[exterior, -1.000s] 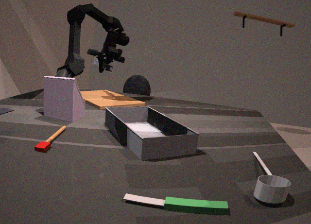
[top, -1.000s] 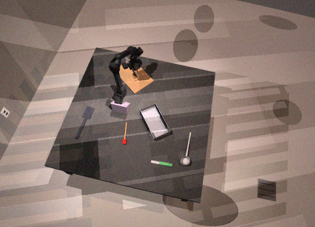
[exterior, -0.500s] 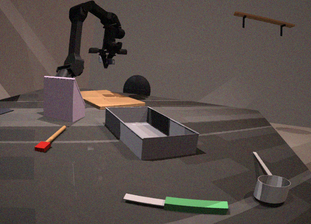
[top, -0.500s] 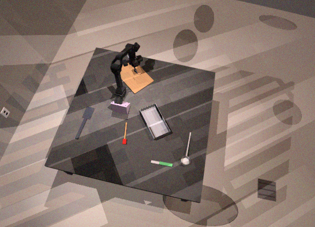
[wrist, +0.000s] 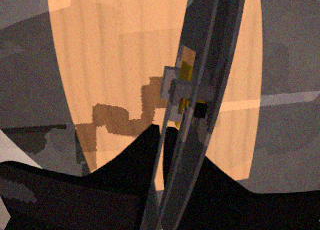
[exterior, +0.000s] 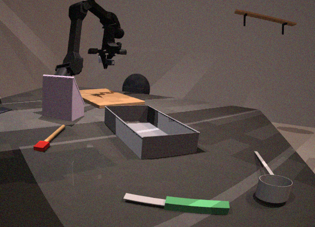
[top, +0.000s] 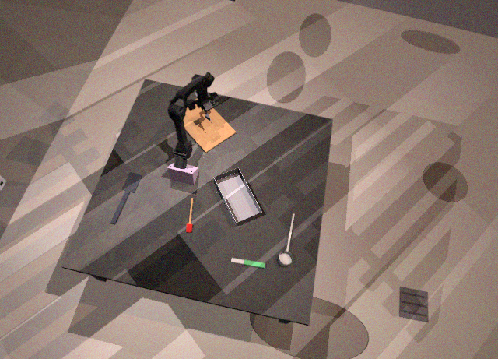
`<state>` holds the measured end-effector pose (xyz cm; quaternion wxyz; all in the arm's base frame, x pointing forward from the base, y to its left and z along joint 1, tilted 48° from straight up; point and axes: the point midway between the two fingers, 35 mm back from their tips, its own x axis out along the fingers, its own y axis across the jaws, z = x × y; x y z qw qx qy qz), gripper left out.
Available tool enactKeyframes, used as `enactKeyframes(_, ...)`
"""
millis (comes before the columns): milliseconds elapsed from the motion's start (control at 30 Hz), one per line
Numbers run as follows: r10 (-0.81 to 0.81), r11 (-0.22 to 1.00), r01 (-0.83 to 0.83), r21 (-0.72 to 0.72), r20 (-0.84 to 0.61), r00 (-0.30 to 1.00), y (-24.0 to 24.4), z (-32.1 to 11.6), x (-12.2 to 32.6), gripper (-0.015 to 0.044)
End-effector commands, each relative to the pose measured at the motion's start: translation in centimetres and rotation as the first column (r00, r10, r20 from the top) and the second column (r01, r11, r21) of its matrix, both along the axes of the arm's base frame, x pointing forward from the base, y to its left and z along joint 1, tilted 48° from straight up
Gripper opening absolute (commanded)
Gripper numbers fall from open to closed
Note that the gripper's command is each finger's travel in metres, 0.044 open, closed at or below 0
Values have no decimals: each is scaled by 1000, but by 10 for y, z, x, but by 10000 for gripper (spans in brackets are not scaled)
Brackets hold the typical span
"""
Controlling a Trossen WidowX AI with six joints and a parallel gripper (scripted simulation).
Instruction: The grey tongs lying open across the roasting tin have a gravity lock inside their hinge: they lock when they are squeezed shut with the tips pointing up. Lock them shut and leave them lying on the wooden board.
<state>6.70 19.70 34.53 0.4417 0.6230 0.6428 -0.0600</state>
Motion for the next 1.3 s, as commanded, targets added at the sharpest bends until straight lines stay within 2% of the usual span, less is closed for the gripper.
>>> enactKeyframes(0,-3,1000,3,1,-1,1000,6,-3,2,-150)
enactKeyframes(1267,-3,1000,3,1,-7,1000,53,-43,14,-150)
